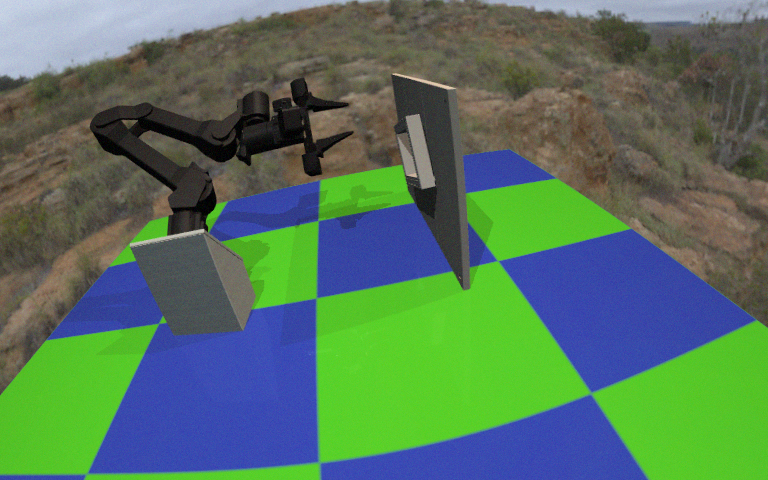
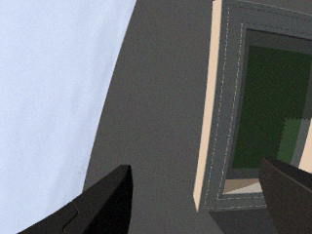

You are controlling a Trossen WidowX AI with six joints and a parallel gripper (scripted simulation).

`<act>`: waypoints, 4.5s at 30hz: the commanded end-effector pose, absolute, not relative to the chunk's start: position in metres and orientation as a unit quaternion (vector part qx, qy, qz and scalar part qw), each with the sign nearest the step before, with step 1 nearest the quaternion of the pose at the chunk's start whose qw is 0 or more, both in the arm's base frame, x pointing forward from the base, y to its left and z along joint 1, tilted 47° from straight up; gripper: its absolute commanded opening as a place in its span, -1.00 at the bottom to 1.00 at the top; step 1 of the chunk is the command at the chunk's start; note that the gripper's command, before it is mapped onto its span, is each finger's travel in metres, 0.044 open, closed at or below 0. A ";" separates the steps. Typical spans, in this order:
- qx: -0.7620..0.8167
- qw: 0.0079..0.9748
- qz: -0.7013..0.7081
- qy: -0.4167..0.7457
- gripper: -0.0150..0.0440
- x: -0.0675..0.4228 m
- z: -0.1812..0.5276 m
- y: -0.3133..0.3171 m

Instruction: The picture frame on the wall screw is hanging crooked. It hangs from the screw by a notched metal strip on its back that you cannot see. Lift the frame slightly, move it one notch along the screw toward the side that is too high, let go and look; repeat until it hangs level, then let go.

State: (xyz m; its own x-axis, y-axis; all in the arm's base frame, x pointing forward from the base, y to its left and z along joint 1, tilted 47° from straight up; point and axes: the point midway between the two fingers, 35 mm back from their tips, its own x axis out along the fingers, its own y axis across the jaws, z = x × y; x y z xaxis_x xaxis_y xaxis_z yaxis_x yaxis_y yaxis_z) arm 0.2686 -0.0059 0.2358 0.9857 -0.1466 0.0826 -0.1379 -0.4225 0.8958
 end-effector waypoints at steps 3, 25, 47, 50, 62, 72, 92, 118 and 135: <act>0.837 0.541 -0.006 -0.083 0.39 0.243 0.248 -0.023; 0.837 0.541 -0.006 -0.083 0.39 0.243 0.248 -0.023; 0.837 0.541 -0.006 -0.083 0.39 0.243 0.248 -0.023; 0.837 0.541 -0.006 -0.083 0.39 0.243 0.248 -0.023; 0.837 0.541 -0.006 -0.083 0.39 0.243 0.248 -0.023; 0.837 0.541 -0.006 -0.083 0.39 0.243 0.248 -0.023; 0.837 0.541 -0.006 -0.083 0.39 0.243 0.248 -0.023; 0.875 0.477 0.000 -0.083 0.39 0.255 0.210 0.018; 0.875 0.477 0.001 -0.084 0.39 0.288 0.219 0.016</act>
